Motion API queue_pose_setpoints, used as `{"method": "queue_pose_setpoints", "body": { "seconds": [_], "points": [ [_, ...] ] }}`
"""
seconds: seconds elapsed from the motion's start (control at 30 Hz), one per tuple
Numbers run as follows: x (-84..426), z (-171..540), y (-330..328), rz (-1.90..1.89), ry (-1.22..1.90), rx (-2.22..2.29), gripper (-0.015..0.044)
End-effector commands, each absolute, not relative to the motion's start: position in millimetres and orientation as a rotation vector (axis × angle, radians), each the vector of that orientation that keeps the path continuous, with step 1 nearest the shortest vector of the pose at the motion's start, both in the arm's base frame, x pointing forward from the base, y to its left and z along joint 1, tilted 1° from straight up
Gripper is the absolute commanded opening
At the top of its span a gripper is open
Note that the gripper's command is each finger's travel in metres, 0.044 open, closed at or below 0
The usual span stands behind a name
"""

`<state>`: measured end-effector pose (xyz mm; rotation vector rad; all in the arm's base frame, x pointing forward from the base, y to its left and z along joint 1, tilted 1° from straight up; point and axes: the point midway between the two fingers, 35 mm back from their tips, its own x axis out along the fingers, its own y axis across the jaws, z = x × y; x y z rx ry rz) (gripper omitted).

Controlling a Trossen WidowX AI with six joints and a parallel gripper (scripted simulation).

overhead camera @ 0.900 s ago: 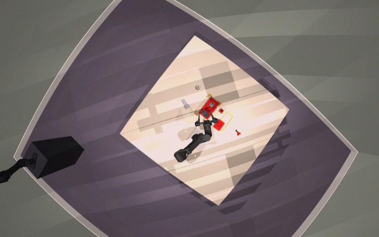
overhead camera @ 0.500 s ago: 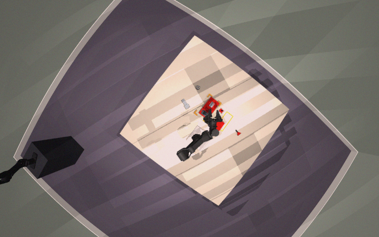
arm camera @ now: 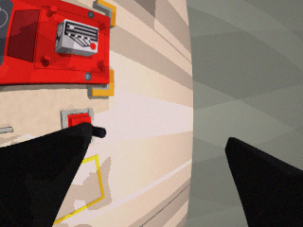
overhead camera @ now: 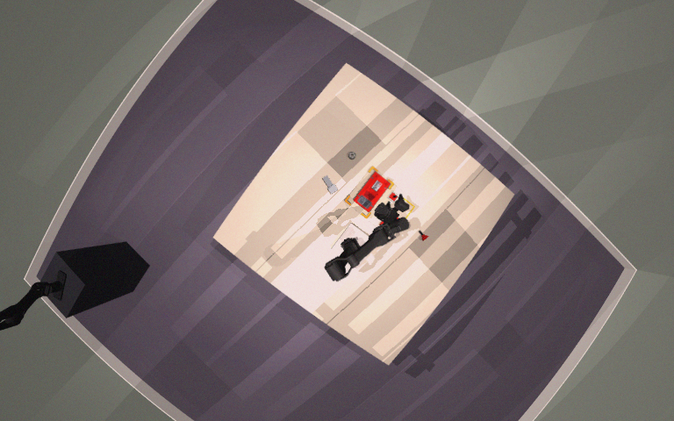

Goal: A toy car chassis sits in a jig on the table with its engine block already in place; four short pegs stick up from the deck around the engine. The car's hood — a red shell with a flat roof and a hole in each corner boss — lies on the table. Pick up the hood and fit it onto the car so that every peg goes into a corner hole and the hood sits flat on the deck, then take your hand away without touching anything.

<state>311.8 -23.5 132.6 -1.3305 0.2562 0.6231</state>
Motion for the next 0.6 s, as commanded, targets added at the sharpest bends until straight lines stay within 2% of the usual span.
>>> {"method": "queue_pose_setpoints", "body": {
  "seconds": [0.0,0.23,0.57],
  "points": [
    [273,79,-85,0.313,1.218,-0.376,0.0440],
    [246,78,-98,0.049,1.546,-0.072,0.0440],
    [244,78,-98,0.031,1.563,-0.055,0.0440]
  ]
}}
